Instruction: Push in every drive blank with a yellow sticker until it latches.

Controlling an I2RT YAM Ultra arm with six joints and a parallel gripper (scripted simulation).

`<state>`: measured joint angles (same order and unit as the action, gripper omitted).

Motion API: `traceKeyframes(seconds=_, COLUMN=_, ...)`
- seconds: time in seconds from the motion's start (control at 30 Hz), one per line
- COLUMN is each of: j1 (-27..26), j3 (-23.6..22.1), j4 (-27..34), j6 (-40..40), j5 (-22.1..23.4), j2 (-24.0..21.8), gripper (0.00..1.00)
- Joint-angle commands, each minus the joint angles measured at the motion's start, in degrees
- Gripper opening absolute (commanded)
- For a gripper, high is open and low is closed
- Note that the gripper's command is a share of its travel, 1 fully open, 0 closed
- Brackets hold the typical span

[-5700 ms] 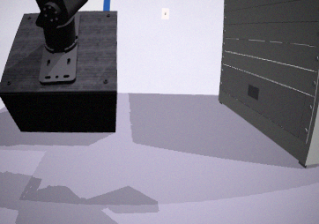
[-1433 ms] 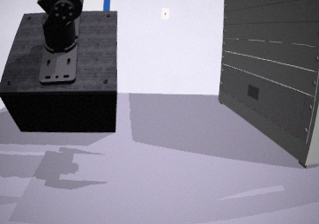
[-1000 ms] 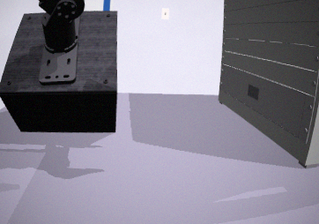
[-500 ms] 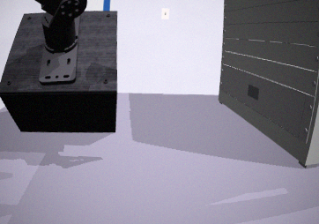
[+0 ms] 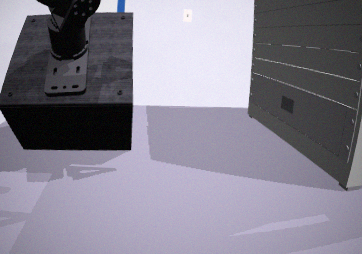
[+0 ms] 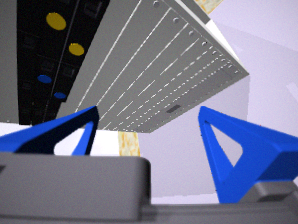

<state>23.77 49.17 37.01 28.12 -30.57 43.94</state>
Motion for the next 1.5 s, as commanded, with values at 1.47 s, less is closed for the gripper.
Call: traceKeyframes(seconds=1.47, j1=27.8, j3=-27.2, j4=-67.2, j6=17.5, j5=-25.5, j2=11.1, gripper=1.00)
